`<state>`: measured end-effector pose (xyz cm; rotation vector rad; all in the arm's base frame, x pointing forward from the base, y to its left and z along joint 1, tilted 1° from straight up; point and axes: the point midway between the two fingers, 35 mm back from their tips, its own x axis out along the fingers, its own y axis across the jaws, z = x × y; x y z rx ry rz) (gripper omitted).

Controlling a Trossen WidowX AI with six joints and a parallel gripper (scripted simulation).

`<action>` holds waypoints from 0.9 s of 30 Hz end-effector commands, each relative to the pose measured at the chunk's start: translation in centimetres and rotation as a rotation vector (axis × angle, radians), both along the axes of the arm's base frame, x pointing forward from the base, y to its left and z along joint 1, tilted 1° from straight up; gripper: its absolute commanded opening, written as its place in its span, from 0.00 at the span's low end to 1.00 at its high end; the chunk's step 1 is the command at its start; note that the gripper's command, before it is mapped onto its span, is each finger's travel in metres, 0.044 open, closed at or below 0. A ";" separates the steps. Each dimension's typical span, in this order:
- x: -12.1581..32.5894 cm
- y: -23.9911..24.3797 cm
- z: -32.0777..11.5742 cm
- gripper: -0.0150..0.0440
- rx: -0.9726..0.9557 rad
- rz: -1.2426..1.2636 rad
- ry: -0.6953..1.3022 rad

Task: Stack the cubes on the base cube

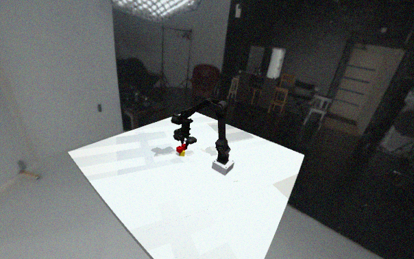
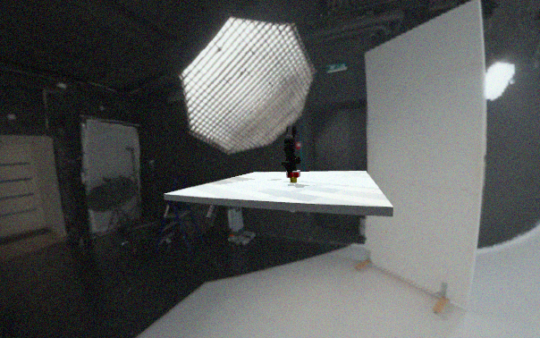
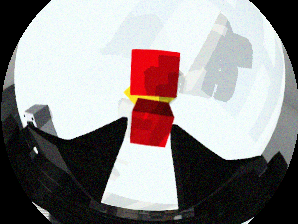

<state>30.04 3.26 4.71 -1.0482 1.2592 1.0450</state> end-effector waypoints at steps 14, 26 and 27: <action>0.0 0.0 1.7 0.60 0.000 0.000 -0.001; 0.0 -0.1 2.6 0.60 0.000 0.000 -0.001; 0.0 -0.1 2.7 0.60 0.000 0.000 -0.001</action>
